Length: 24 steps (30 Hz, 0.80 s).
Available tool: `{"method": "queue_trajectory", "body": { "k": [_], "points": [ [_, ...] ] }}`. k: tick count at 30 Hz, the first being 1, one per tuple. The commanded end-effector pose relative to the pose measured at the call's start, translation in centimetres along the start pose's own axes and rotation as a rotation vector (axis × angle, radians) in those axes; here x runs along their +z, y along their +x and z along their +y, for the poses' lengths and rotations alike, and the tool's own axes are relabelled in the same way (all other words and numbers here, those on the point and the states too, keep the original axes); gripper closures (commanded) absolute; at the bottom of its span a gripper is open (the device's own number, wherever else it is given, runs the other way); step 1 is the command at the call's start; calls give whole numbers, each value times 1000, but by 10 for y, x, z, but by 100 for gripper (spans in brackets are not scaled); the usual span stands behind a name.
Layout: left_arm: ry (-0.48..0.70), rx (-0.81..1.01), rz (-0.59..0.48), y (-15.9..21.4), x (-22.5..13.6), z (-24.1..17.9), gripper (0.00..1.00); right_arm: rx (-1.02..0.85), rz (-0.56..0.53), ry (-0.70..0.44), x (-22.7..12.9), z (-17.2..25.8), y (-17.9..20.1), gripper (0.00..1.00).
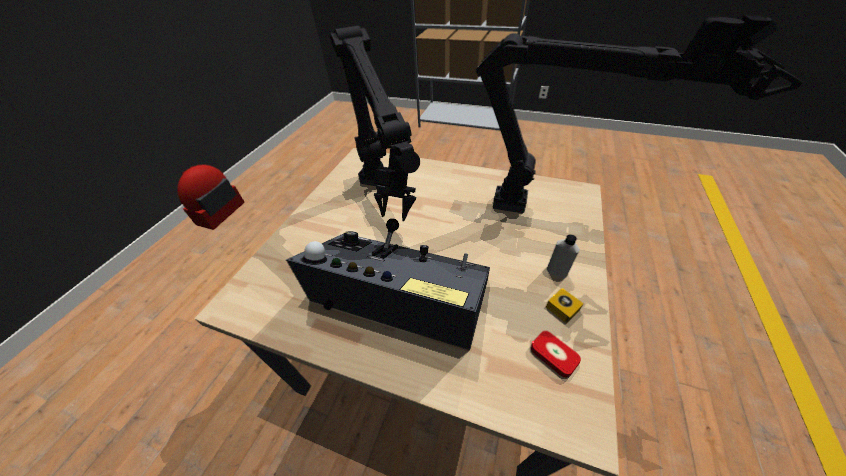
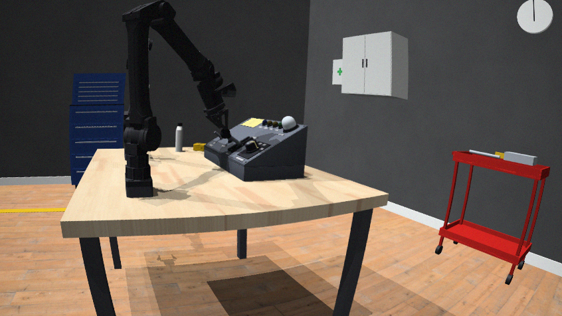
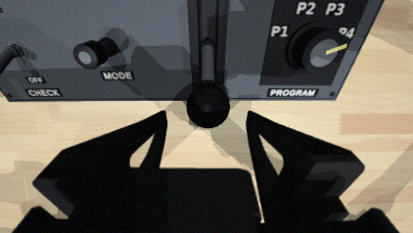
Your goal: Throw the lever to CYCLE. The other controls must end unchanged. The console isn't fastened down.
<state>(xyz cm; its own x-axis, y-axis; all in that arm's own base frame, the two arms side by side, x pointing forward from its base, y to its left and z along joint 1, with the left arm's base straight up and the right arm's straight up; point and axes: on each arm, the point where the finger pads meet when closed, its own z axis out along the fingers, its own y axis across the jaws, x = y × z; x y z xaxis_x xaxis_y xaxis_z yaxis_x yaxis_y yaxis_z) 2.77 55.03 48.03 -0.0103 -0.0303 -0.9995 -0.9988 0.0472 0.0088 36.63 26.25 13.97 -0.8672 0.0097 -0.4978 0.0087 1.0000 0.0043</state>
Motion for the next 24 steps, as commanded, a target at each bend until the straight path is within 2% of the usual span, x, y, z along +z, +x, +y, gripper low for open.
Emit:
{"method": "queue_trajectory", "body": {
  "k": [1,8,11,14,24],
  "points": [
    [-9,-9,-31,-20,-7,6,0,-3,-9,-4,13,0,-5,30],
    [-9,-9,-31,-20,-7,6,0,-5,-10,-4,26,1,-4,30],
    [-9,-9,-31,-20,-7,6,0,3,-27,-17,20,2,-10,30],
    [-9,-9,-31,-20,-7,6,0,-4,-9,-4,31,0,-4,30],
    [-9,-9,-31,-20,-7,6,0,-3,-19,-14,28,1,-6,30]
  ]
}}
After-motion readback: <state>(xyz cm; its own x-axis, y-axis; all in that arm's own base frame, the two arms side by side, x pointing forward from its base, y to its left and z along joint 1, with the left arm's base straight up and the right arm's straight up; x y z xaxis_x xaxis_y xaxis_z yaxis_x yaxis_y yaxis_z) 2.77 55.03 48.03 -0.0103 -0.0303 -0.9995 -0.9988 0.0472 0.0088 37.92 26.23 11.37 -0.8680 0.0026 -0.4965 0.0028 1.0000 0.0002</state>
